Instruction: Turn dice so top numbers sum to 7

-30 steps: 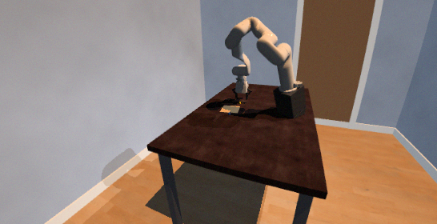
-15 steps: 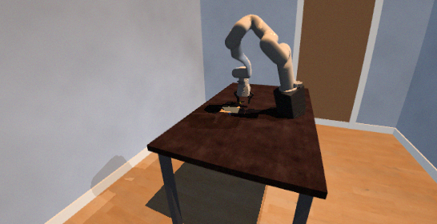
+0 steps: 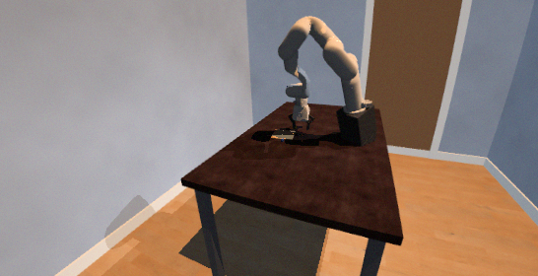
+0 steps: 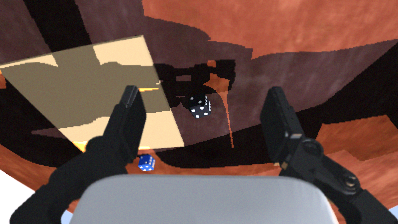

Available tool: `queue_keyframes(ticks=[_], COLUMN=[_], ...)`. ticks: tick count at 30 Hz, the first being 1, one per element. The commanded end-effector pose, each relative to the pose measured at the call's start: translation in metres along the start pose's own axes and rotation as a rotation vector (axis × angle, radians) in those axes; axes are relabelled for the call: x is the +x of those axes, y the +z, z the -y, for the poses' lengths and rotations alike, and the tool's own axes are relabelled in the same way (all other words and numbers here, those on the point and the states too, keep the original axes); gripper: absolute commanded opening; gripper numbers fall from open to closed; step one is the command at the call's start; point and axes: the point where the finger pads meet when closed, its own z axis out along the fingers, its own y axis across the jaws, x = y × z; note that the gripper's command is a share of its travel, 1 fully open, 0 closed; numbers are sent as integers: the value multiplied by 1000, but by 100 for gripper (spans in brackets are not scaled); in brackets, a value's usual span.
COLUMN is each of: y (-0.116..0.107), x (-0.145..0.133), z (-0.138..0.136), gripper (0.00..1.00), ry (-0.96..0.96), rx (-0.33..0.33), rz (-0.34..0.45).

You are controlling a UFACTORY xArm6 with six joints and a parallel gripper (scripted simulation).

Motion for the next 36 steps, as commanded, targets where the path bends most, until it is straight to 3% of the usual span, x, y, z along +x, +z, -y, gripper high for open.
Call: queue_keyframes(ticks=[1, 36], y=[0, 0], x=[0, -3], z=[1, 2], gripper=[100, 100], ry=[-1, -1], rx=[3, 3], rz=[-1, -1])
